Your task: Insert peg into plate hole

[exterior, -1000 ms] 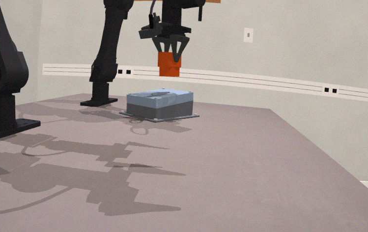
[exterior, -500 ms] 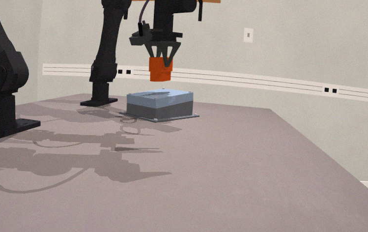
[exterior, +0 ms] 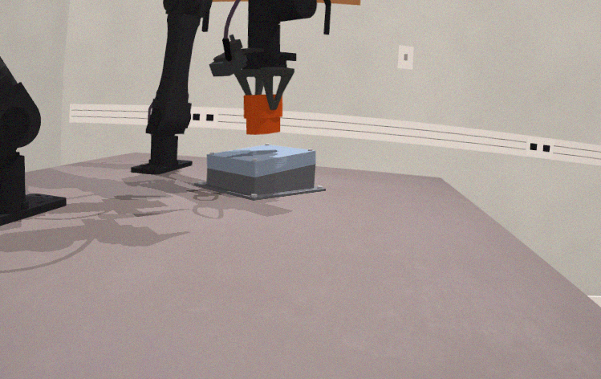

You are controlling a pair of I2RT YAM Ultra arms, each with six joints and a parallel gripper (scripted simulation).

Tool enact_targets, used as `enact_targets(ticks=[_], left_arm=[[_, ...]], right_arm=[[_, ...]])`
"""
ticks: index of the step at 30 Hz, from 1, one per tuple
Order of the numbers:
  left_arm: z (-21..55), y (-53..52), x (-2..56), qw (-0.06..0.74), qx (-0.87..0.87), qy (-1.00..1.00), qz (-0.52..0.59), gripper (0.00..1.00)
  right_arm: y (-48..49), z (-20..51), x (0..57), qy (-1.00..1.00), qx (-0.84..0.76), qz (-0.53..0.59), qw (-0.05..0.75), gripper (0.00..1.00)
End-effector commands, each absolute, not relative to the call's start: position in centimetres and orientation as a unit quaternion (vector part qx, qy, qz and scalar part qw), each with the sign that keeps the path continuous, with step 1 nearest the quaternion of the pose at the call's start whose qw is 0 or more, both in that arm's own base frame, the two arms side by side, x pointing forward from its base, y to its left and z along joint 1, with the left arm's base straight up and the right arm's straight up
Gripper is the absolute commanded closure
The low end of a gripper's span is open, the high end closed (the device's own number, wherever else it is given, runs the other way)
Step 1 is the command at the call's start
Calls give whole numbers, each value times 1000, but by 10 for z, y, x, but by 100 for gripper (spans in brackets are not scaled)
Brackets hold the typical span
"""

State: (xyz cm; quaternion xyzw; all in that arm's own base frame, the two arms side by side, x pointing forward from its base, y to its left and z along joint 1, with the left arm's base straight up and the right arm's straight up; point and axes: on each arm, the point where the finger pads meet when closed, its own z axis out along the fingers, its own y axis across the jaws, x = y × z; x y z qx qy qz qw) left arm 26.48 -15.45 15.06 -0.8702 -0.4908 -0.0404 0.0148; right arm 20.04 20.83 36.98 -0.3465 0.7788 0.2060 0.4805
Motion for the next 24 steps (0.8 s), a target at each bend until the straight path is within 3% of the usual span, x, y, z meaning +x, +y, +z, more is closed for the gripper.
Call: enact_targets(ticks=[1,9,24], left_arm=[[155,-152,271,-13,-869,-490,-61,61],[140,-145,263,8,-869,-492,-50,61],[142,-150,272,-13,-869,-490,-63,61]], right_arm=[[198,358,169,804,-362,194,430,0],[202,366,131,783,-413,218,410,0],[207,367,128,777,-421,223,411,0]])
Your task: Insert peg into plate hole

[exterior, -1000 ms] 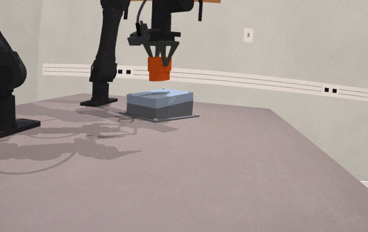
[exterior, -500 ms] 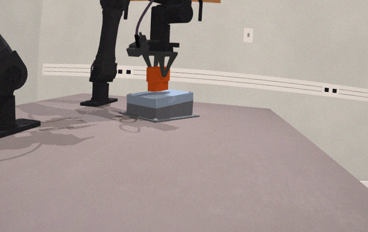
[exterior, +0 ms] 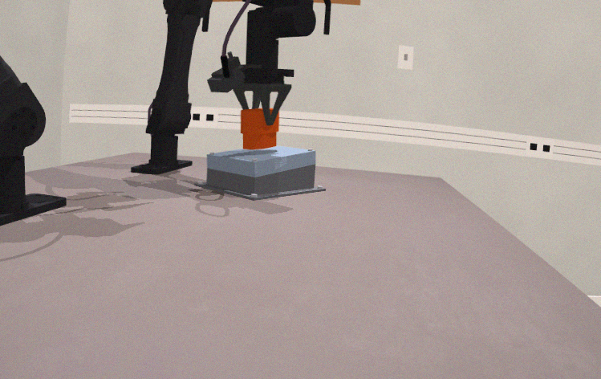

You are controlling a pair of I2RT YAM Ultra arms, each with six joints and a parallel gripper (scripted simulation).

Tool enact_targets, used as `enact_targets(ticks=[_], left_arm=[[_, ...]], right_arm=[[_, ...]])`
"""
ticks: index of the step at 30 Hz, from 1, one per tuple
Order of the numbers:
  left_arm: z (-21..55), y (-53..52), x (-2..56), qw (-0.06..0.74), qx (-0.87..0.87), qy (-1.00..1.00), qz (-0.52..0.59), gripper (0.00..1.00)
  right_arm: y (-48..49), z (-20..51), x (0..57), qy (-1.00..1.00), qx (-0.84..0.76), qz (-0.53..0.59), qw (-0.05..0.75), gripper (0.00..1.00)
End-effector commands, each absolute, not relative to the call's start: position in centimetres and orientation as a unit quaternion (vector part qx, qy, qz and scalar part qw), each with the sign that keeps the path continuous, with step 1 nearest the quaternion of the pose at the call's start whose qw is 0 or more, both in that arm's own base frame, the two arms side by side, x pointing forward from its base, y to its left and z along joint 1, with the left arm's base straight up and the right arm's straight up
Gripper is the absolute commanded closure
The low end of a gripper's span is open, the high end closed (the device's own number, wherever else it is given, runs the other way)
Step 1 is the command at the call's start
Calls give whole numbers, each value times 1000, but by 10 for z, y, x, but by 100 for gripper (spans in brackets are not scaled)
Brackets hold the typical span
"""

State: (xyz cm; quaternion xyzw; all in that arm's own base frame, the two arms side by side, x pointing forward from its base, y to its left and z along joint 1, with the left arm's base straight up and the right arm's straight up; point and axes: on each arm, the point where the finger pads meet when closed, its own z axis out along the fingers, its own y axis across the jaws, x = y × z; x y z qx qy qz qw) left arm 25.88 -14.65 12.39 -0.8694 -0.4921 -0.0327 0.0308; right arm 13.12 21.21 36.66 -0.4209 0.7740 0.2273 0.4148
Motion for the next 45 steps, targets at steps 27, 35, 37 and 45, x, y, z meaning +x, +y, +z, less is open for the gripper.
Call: enact_targets(ticks=[27,35,37,45], left_arm=[[126,-146,266,1,-870,-491,-50,61],[122,-145,266,0,-870,-491,-51,61],[121,-144,266,2,-869,-492,-52,61],[111,-142,266,15,-867,-495,-49,61]], right_arm=[[207,367,128,777,-421,224,411,0],[207,367,128,777,-421,224,411,0],[207,367,128,777,-421,224,411,0],[207,367,128,777,-421,224,411,0]])
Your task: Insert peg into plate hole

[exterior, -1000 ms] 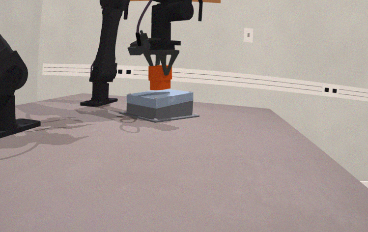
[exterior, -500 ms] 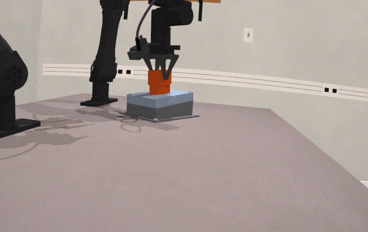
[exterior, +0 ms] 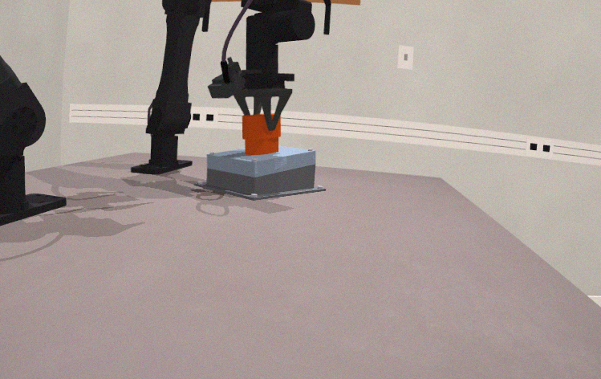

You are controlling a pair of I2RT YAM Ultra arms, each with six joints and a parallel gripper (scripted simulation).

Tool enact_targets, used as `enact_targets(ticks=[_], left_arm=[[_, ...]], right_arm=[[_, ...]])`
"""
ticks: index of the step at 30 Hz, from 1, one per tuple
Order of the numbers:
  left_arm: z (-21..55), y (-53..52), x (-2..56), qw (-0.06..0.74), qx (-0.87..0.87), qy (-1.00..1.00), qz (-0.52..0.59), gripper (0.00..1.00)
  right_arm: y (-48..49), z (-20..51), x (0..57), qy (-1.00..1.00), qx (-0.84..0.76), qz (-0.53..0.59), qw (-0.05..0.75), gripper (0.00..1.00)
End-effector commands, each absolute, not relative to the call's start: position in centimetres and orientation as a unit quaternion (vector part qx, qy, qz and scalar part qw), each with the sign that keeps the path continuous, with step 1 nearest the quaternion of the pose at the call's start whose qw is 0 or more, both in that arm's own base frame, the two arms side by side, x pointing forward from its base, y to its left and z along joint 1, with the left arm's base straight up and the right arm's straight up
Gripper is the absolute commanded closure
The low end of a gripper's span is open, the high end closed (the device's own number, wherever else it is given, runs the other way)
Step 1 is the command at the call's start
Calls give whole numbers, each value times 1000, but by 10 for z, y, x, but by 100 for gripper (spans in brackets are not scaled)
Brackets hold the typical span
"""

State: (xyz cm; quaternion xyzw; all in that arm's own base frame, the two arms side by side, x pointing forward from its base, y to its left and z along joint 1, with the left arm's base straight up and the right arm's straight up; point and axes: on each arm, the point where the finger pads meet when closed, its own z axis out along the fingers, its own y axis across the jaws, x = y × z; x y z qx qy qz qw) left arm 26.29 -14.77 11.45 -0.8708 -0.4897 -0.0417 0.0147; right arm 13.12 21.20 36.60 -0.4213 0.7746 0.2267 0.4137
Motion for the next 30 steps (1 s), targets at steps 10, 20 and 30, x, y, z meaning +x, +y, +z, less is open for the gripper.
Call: enact_targets(ticks=[10,20,30], left_arm=[[116,-148,266,27,-867,-495,-44,61],[126,-147,266,16,-867,-496,-50,61],[128,-148,268,9,-867,-496,-52,61]], right_arm=[[207,367,128,777,-421,224,411,0],[207,367,128,777,-421,224,411,0],[207,367,128,777,-421,224,411,0]])
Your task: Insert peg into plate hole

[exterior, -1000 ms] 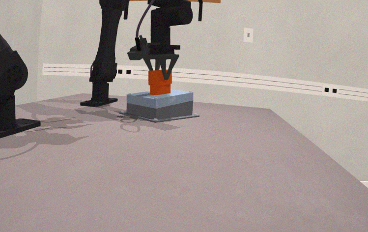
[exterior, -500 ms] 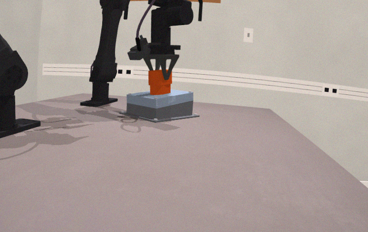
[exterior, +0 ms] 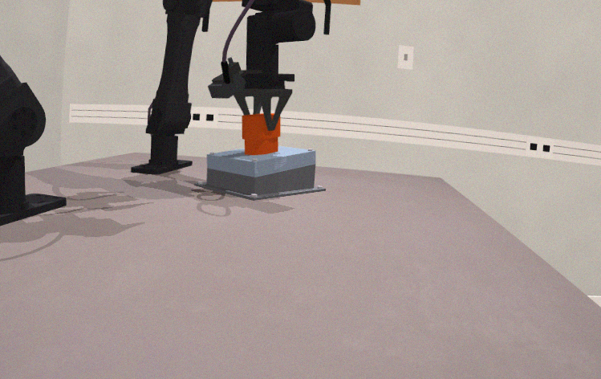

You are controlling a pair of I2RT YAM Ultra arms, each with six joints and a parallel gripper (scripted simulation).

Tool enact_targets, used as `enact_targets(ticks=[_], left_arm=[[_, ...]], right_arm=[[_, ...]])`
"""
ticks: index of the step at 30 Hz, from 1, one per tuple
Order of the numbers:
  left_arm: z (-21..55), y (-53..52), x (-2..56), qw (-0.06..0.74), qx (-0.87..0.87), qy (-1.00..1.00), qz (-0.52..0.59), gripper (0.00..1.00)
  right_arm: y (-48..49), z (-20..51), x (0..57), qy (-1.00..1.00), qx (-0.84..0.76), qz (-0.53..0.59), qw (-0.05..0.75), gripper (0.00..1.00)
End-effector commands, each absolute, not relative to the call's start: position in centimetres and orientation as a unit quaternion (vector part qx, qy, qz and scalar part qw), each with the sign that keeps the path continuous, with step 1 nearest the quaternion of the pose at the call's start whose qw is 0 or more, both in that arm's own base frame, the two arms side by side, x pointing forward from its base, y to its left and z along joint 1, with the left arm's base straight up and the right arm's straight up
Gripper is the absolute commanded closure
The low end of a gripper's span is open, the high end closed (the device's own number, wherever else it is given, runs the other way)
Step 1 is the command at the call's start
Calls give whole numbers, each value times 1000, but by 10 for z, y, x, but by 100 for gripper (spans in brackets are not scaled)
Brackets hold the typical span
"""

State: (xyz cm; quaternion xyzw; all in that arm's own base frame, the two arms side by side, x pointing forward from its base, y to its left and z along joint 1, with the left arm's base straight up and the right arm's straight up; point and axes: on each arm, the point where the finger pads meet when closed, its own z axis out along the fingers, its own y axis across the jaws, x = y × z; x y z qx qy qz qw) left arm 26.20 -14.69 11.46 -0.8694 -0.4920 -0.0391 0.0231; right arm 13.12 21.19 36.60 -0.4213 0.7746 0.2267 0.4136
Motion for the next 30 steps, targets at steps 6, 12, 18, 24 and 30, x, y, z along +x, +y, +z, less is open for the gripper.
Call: enact_targets(ticks=[6,12,18,24,30], left_arm=[[126,-147,266,9,-867,-495,-49,61],[122,-145,264,7,-870,-491,-47,61],[111,-147,264,18,-869,-492,-43,61],[116,-147,265,4,-870,-491,-44,61],[113,-148,267,-3,-870,-490,-46,61]], right_arm=[[207,367,128,777,-421,224,411,0],[207,367,128,777,-421,224,411,0],[207,367,128,777,-421,224,411,0],[207,367,128,777,-421,224,411,0],[207,367,128,777,-421,224,411,0]])
